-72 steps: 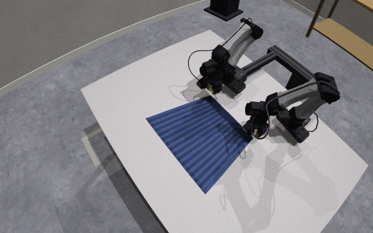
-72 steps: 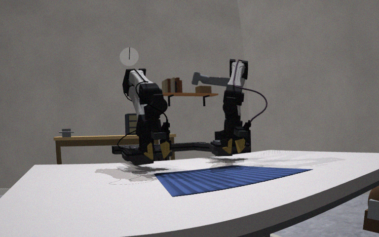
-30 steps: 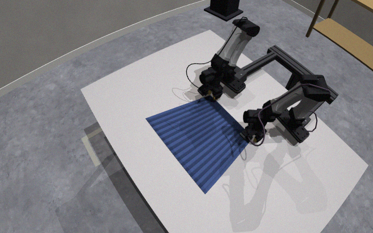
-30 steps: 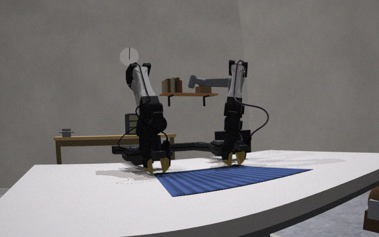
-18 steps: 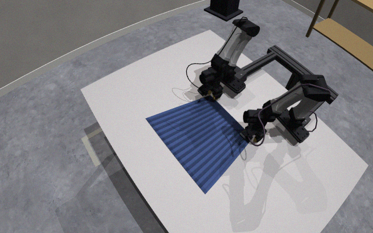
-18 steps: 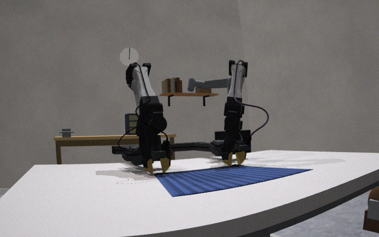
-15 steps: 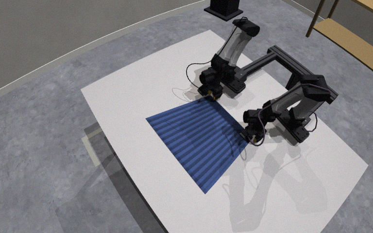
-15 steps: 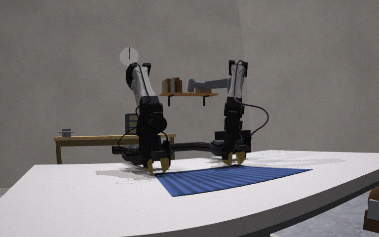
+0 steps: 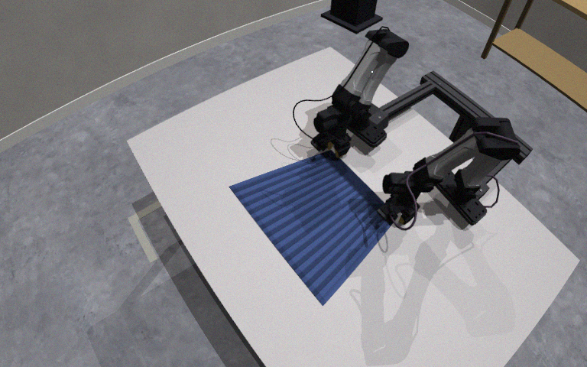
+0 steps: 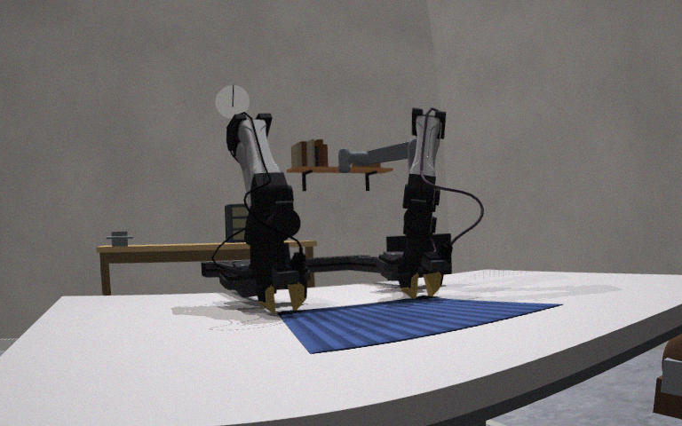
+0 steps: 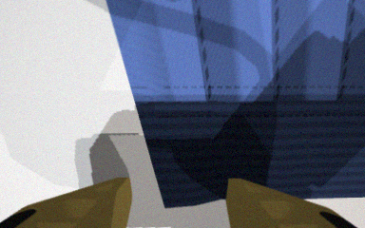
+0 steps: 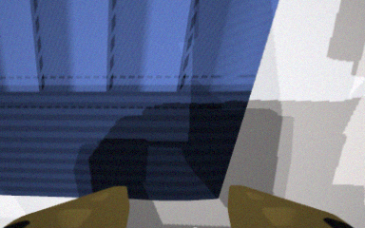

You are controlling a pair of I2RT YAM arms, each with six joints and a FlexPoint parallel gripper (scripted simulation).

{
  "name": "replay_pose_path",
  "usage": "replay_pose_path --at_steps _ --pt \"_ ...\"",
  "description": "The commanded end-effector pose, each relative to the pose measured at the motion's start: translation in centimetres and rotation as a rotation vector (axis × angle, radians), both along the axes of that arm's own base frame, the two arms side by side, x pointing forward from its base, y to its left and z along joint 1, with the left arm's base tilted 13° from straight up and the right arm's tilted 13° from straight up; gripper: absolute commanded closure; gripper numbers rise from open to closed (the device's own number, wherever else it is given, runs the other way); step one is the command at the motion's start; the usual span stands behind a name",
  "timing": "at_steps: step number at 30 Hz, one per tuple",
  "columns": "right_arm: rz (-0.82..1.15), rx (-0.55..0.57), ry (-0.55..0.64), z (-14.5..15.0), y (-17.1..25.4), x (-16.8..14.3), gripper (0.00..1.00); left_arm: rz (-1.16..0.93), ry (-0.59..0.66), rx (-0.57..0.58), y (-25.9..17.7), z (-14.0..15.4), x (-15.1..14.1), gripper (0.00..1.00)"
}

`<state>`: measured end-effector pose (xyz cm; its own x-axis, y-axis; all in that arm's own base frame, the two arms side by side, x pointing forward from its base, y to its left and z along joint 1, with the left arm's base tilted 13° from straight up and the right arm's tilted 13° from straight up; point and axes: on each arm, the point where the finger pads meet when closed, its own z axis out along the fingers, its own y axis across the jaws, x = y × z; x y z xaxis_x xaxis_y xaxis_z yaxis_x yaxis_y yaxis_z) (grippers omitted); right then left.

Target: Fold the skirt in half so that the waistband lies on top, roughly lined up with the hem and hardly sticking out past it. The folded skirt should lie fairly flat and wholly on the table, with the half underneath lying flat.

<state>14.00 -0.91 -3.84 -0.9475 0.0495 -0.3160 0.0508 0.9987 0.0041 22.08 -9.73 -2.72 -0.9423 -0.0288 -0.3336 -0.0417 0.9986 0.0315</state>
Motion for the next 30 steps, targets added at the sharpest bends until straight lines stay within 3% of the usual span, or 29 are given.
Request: replay_pose_path --at_steps 1,3,4,11,12,17,18,25,26,30 --pt "0.015 0.000 -0.054 -0.44 -0.01 1.34 0.52 -0.001 -0.039 -0.021 -0.39 -0.58 1.17 0.52" --pt "0.015 0.000 -0.054 -0.44 -0.01 1.34 0.52 -0.001 -0.039 -0.021 -0.39 -0.58 1.17 0.52" --pt "0.015 0.000 -0.054 -0.44 -0.01 1.34 0.59 -0.001 -0.039 -0.021 -0.39 -0.58 1.17 0.59" --pt "0.022 0.002 -0.054 -0.44 0.12 1.35 0.59 0.003 -0.045 -0.013 -0.24 -0.54 1.24 0.59" --pt "0.022 0.002 -0.054 -0.44 0.12 1.35 0.67 0.003 -0.045 -0.013 -0.24 -0.54 1.24 0.67" --pt "0.022 0.002 -0.055 -0.44 0.12 1.36 0.67 0.003 -0.045 -0.013 -0.24 -0.54 1.24 0.67" --pt "0.022 0.002 -0.054 -0.44 0.12 1.35 0.75 0.003 -0.045 -0.013 -0.24 -0.54 1.24 0.75" --pt "0.022 0.001 -0.055 -0.43 0.12 1.37 0.75 0.003 -0.045 -0.013 -0.24 -0.54 1.25 0.75" --pt "0.022 0.002 -0.054 -0.45 0.12 1.35 0.83 0.003 -0.045 -0.013 -0.24 -0.54 1.25 0.83" --pt "0.022 0.001 -0.056 -0.42 0.12 1.39 0.83 0.003 -0.046 -0.014 -0.26 -0.51 1.26 0.83"
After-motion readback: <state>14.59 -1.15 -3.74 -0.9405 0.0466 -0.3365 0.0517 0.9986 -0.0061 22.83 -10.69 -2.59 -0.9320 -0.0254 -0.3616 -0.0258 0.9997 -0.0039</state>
